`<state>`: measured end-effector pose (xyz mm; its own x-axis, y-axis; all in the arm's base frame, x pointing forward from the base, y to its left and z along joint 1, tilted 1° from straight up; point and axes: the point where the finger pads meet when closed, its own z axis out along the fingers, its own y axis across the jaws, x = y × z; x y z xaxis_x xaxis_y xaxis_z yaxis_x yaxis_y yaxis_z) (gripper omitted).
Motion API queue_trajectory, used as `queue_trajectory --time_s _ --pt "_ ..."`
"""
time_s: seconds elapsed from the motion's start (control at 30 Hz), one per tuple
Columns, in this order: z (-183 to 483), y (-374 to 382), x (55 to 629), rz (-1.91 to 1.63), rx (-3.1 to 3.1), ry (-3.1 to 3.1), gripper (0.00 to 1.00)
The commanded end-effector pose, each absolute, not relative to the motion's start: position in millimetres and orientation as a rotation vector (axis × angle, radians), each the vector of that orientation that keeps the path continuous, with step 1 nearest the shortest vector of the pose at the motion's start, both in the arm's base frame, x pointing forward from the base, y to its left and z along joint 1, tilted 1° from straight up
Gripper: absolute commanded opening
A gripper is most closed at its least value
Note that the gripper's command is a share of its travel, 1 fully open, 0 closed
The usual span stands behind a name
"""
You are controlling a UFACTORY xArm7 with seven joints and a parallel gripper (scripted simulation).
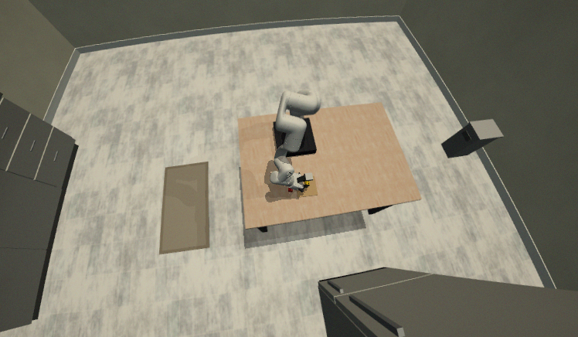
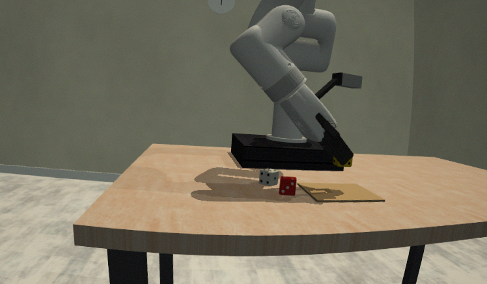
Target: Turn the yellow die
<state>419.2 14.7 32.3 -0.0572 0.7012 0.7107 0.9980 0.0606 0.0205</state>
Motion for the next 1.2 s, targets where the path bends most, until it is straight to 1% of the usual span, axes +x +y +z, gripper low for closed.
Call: queue_trajectory --time_s 0.0,0.7,1.17 --pt "26 14 421 -0.731 -1.693 -1.817 0.27" --pt "-5 15 421 -0.731 -1.693 -1.817 0.27" --pt "-12 15 422 -0.731 -1.693 -1.817 0.27"
